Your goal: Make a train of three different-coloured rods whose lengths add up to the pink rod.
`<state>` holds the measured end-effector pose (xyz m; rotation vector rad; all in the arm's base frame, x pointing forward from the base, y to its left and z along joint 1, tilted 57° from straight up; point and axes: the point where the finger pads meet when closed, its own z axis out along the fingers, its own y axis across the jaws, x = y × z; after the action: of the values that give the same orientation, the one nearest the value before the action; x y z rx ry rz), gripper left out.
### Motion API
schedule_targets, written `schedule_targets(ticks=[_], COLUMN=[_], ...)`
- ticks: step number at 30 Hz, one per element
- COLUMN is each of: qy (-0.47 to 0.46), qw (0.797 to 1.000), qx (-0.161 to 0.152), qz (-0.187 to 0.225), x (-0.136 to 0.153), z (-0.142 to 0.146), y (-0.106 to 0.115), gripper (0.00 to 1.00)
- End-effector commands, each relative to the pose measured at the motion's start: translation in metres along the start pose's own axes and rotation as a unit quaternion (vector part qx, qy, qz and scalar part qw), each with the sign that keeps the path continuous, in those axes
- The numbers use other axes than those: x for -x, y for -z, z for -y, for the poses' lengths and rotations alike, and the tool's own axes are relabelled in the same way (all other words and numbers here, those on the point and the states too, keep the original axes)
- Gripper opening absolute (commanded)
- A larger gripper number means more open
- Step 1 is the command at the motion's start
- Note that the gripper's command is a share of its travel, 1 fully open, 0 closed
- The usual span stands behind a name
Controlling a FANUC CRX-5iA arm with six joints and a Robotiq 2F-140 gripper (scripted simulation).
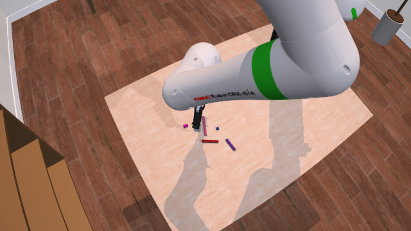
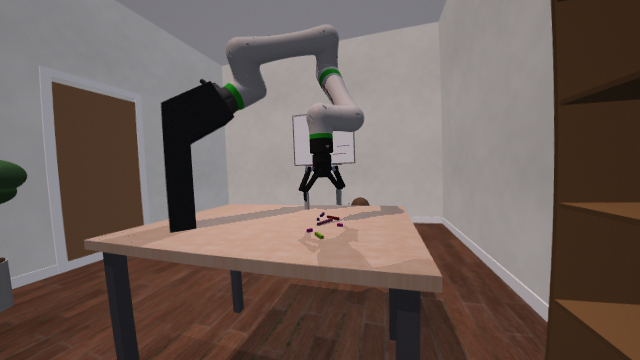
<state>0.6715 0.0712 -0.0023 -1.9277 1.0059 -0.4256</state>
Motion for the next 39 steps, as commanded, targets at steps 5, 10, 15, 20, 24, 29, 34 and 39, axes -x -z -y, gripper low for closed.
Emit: schedule_targets(ticks=[5,10,15,20,24,29,34,39], qy=[0.0,0.0,0.0,-0.002,-0.041,-0.143,-0.214,-0.283], qw=[1.0,1.0,1.0,1.0,0.999,0.99,0.977,0.959], qx=[0.0,0.0,0.0,0.0,0.0,0.001,0.001,0.001], qz=[0.0,0.0,0.0,0.0,0.0,0.0,0.0,0.0], x=[0.0,0.0,0.0,-0.001,-0.006,-0.022,-0.032,-0.042], z=[0.0,0.0,0.0,0.0,-0.006,-0.02,-0.03,-0.04], y=[0.0,0.0,0.0,0.0,0.0,-0.001,-0.001,0.0], gripper=[1.0,1.0,1.0,1.0,1.0,1.0,1.0,1.0])
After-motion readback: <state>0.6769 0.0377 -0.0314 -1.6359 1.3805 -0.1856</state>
